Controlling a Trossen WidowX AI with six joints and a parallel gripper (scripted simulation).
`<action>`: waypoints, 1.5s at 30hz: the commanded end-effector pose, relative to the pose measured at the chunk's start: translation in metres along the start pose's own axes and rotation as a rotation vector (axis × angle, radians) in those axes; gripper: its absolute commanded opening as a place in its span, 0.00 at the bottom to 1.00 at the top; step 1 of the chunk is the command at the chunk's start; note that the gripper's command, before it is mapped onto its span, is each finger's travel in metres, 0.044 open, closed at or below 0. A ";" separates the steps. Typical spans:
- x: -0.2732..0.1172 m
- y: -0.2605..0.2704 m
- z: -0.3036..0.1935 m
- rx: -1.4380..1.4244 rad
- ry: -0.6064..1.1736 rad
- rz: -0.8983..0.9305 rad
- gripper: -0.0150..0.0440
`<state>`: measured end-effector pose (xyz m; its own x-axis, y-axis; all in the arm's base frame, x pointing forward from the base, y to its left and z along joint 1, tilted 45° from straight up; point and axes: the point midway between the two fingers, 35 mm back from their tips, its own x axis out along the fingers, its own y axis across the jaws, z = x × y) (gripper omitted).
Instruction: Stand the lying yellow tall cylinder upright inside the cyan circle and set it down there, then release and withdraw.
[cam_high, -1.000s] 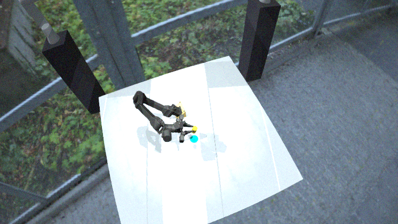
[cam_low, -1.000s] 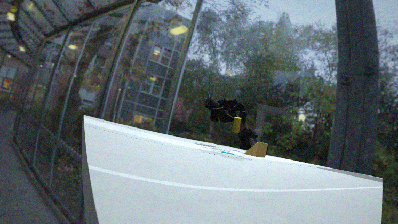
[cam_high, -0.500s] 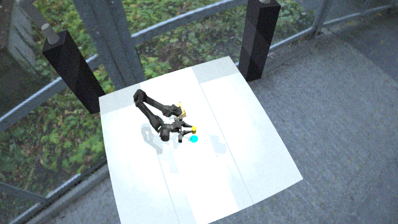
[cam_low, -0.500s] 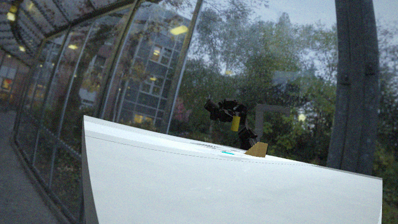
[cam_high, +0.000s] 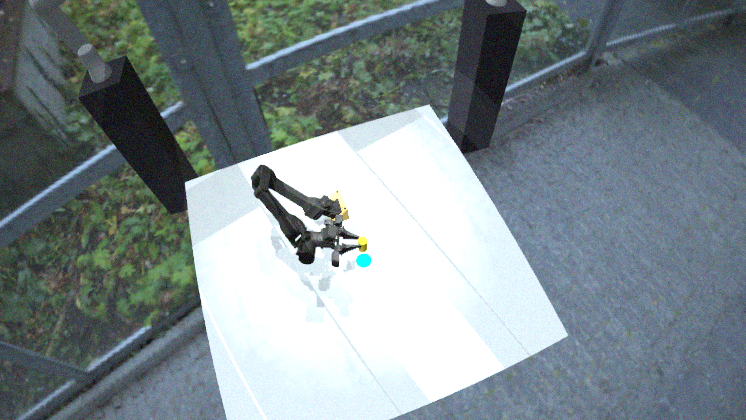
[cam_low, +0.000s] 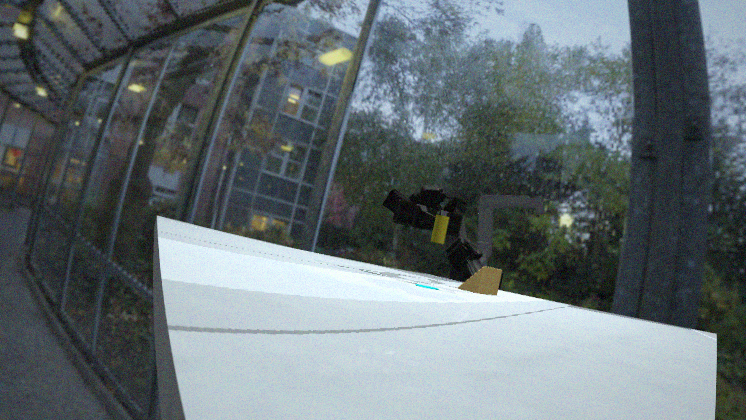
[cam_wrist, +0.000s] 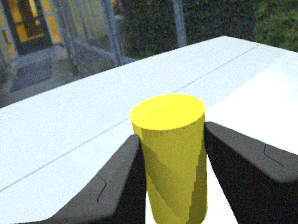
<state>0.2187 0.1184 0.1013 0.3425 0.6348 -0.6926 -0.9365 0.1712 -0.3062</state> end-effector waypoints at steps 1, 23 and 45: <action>0.000 0.001 0.000 -0.007 -0.006 0.000 0.43; 0.006 -0.004 -0.041 -0.012 0.008 0.008 0.43; 0.008 0.000 -0.108 -0.004 0.008 0.002 0.43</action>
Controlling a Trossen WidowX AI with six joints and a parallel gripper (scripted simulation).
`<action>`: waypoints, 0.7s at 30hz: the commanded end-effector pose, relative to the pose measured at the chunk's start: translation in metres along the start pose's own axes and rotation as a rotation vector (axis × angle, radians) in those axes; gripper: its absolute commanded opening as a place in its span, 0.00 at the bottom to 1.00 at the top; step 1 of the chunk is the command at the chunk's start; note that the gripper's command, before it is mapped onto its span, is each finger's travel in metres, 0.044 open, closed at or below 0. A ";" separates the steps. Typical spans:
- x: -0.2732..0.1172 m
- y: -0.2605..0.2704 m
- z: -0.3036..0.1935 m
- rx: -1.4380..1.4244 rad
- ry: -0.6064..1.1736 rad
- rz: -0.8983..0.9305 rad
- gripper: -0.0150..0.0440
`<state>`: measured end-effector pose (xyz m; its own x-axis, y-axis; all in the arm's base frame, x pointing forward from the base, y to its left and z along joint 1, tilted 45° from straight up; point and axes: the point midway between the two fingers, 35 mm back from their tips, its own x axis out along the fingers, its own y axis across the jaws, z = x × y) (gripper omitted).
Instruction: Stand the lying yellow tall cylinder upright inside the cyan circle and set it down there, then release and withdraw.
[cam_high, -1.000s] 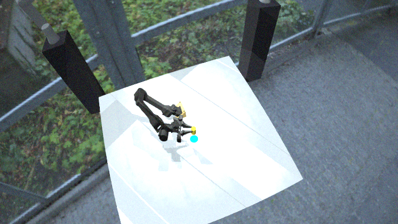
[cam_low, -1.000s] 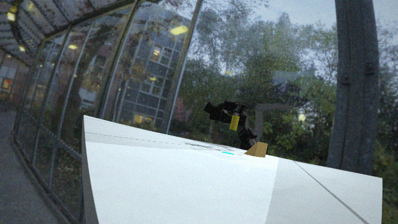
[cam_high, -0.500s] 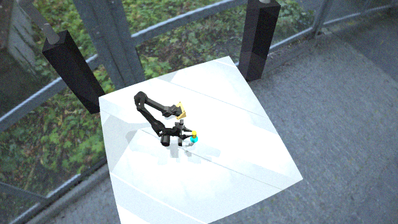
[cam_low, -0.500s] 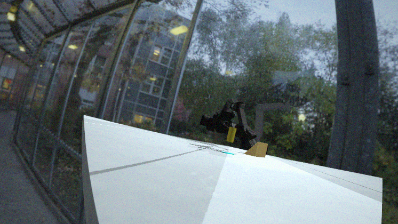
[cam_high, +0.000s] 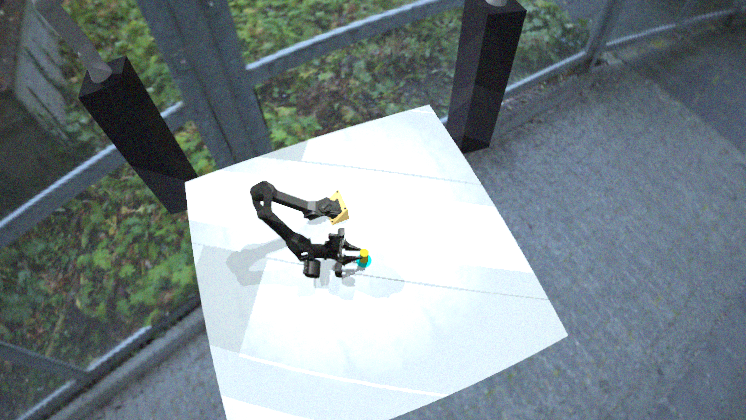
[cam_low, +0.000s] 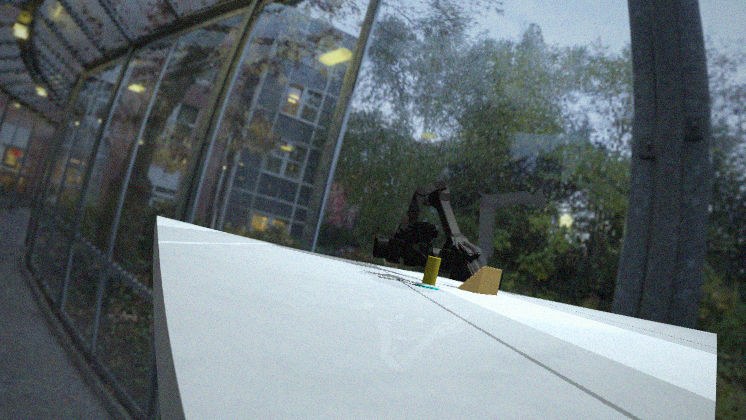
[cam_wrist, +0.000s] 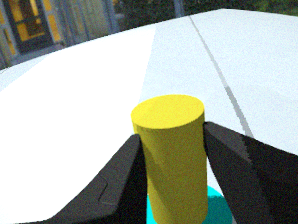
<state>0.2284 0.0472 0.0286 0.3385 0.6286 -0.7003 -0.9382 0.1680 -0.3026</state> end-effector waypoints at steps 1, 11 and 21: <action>0.000 -0.001 -0.007 -0.004 -0.002 -0.003 0.43; 0.000 -0.001 -0.007 -0.004 -0.002 -0.003 0.43; 0.000 -0.001 -0.007 -0.004 -0.002 -0.003 0.88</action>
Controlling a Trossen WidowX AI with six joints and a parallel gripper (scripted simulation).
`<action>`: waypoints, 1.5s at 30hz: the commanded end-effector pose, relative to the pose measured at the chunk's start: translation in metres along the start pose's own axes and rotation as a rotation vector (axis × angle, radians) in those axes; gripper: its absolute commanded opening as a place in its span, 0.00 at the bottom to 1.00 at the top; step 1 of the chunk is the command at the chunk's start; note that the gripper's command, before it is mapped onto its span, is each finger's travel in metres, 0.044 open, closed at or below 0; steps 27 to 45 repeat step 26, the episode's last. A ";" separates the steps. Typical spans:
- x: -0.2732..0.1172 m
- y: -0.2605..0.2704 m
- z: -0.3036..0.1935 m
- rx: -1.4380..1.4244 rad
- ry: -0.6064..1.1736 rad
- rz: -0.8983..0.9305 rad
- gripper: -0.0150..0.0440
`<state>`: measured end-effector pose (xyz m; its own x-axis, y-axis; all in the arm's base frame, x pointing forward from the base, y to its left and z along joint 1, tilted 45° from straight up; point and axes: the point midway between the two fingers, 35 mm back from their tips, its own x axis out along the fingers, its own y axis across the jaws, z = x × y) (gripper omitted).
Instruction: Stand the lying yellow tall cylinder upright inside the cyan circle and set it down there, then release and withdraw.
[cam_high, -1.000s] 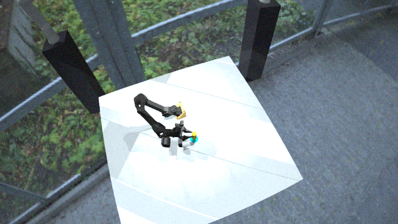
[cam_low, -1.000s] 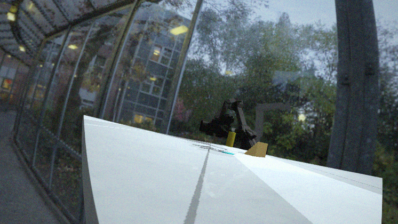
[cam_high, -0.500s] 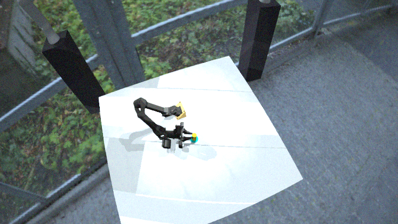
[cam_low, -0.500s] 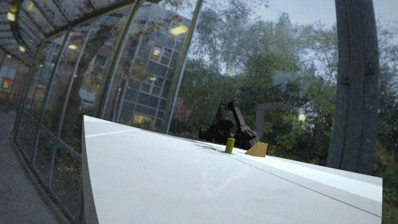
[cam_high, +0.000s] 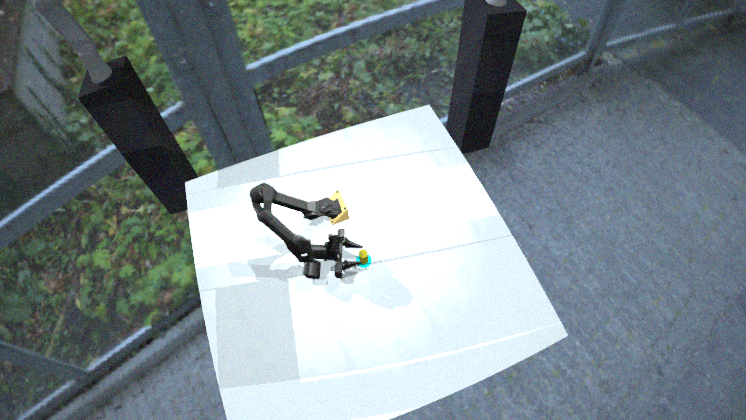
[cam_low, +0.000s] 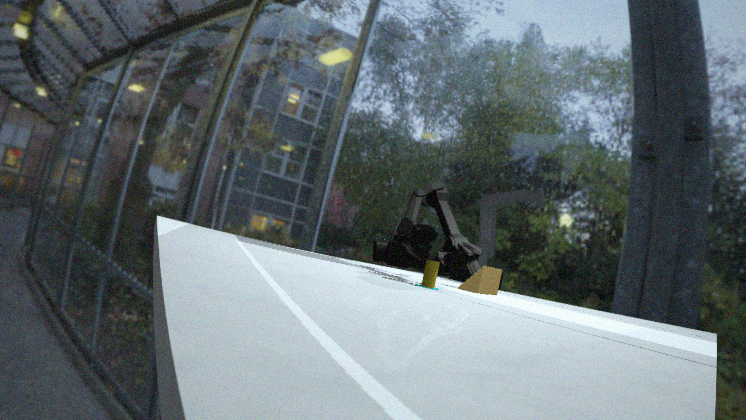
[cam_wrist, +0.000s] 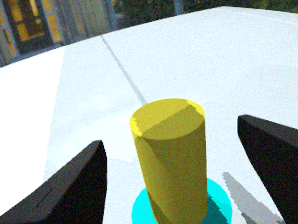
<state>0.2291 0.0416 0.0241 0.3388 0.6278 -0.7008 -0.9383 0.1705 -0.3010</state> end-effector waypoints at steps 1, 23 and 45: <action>0.000 -0.001 0.000 -0.007 -0.003 -0.002 0.92; -0.007 0.000 0.090 -0.011 -0.016 -0.005 0.93; -0.002 0.002 0.089 0.058 0.064 0.061 0.93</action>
